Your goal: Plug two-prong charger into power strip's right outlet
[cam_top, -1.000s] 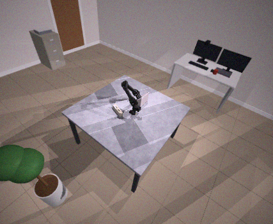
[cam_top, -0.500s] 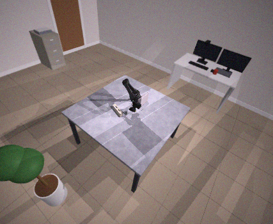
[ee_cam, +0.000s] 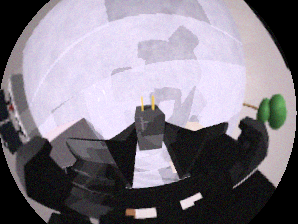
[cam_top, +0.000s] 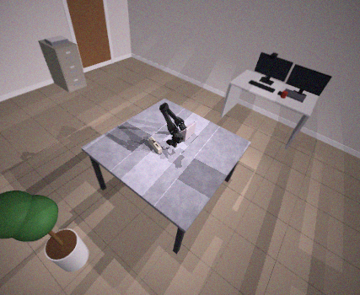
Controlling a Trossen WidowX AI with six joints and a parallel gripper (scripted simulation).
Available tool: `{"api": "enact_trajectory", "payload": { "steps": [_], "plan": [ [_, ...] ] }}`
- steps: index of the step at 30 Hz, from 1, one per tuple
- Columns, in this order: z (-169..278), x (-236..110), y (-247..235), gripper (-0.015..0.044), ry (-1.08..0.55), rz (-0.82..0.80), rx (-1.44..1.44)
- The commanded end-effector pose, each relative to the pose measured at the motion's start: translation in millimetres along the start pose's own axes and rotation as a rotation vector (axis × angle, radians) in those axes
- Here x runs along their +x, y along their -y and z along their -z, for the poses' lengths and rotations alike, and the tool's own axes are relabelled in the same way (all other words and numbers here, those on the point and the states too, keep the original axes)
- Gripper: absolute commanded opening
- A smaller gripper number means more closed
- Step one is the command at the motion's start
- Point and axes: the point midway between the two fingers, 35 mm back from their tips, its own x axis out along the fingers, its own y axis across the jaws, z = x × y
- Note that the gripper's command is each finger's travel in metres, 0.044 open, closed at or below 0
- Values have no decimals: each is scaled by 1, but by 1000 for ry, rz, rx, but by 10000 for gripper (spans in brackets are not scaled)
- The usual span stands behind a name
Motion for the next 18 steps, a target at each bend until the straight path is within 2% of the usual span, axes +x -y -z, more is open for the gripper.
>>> {"api": "enact_trajectory", "payload": {
  "steps": [1,18],
  "plan": [
    [8,2,3,0,3,-3,84],
    [43,12,13,0,22,-28,459]
  ]
}}
